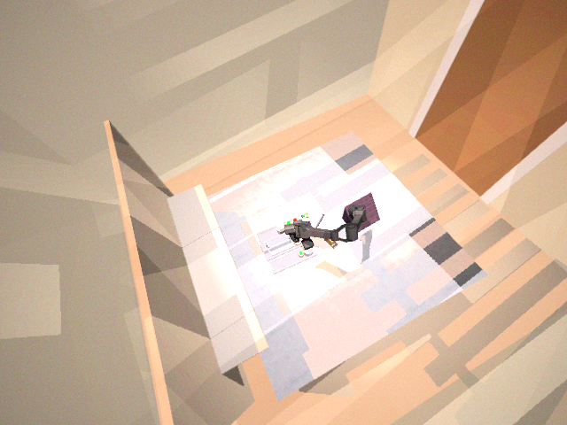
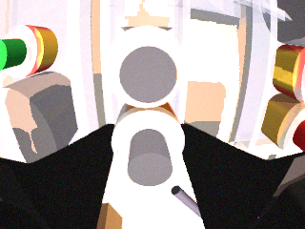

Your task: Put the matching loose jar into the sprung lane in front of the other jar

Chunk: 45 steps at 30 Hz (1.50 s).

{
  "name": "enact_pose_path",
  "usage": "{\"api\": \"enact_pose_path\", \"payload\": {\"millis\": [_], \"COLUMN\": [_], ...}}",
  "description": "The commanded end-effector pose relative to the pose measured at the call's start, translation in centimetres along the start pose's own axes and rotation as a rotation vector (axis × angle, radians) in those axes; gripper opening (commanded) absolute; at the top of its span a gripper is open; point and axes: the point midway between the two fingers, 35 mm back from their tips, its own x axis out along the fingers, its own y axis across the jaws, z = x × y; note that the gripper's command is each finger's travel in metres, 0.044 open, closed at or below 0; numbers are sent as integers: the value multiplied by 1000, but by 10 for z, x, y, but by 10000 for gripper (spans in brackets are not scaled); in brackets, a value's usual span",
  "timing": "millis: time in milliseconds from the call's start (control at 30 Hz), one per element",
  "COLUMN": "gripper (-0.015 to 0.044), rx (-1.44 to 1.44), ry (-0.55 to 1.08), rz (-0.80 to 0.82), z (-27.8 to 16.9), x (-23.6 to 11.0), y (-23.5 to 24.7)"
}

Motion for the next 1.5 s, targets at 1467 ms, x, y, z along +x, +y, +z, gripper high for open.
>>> {"api": "enact_pose_path", "payload": {"millis": [1467], "gripper": [0], "rx": [-14], "ry": [-11], "rz": [10], "z": [-3], "x": [3], "y": [4]}}
